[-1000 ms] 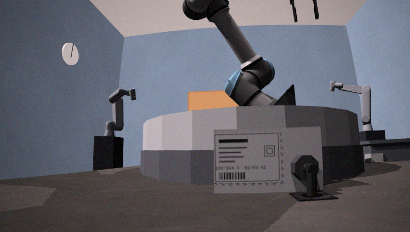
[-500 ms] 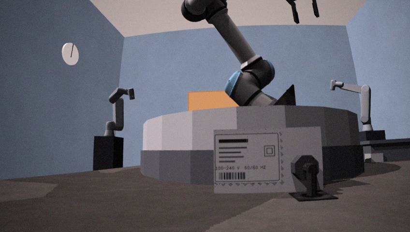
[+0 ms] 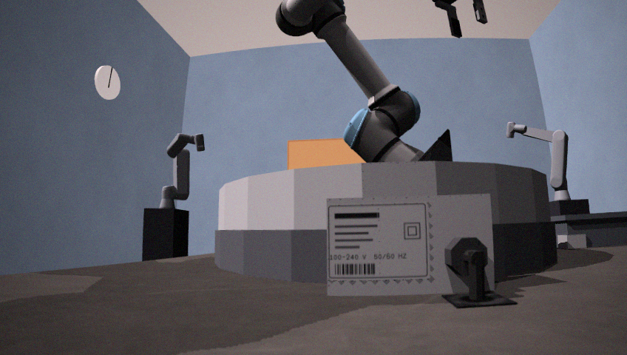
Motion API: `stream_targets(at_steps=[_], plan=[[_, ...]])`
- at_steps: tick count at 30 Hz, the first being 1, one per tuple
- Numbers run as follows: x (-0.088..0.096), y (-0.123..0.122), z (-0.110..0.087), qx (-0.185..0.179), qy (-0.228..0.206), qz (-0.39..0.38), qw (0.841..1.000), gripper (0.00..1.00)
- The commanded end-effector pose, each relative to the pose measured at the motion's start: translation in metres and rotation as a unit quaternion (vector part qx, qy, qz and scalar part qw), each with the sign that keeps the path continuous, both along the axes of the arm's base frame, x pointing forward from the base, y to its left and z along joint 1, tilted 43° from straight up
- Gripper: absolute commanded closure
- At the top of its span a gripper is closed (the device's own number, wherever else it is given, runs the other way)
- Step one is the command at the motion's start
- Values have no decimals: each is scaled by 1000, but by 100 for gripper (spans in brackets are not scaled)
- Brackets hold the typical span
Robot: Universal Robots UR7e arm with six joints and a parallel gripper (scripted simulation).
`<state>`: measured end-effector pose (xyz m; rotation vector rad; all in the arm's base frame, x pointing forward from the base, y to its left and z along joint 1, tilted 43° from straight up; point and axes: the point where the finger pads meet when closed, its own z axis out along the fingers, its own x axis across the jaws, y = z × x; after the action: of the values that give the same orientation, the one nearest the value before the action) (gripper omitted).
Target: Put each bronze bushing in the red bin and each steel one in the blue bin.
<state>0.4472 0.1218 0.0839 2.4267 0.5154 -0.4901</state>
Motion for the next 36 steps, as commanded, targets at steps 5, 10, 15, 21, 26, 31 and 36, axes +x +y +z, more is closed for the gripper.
stream_targets(at_steps=[5,10,15,21,26,31,36], plan=[[0,0,0,-28,-85,-85,992,0],[0,0,0,-42,-130,-130,982,0],[0,0,0,-46,-139,-139,979,0],[0,0,0,-67,-206,-206,954,0],[0,0,0,-80,-250,-250,932,0],[0,0,0,-82,-254,-254,930,0],[0,0,0,-99,-309,-310,894,0]])
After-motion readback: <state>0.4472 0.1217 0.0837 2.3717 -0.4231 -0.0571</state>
